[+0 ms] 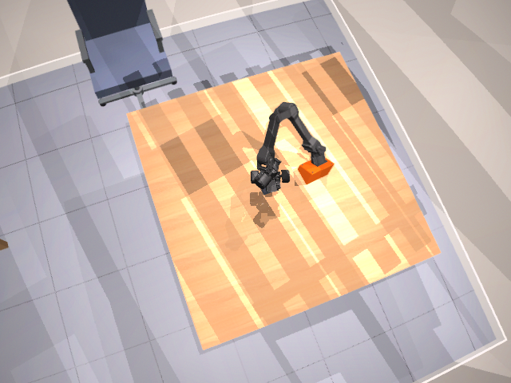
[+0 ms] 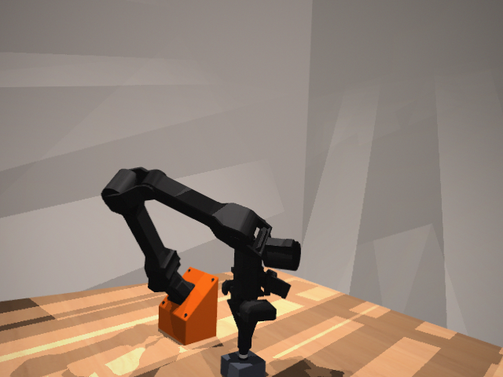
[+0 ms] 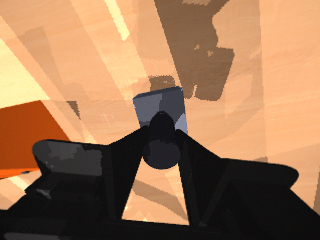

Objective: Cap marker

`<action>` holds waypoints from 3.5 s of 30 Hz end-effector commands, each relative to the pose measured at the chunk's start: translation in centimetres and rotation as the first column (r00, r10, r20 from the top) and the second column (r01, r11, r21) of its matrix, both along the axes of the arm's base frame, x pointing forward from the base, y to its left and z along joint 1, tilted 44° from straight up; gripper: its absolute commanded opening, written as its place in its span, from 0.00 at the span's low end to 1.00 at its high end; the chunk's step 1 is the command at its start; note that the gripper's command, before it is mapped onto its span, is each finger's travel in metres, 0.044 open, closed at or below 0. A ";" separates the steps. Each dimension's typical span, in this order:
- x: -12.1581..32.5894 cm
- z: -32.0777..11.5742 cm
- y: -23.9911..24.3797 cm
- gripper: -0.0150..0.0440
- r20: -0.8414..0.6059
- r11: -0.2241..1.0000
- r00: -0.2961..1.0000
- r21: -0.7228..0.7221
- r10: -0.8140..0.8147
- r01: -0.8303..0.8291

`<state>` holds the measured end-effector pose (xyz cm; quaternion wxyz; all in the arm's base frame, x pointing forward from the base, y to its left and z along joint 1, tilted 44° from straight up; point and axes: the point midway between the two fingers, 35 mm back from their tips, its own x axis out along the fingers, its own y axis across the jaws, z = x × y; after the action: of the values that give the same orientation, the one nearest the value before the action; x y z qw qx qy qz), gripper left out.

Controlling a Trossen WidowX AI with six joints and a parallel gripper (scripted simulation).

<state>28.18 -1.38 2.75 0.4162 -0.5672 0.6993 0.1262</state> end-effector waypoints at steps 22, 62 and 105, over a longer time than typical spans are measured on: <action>-0.1 -0.4 -0.5 0.74 -0.001 1.000 1.000 -0.003 0.000 0.000; -0.3 4.3 4.1 0.25 0.663 0.639 0.311 0.332 -0.681 0.694; -0.3 1.6 1.5 0.25 0.664 0.640 0.311 0.331 -0.680 0.693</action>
<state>27.97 0.57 4.78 0.6707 -0.2128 0.6393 -0.3100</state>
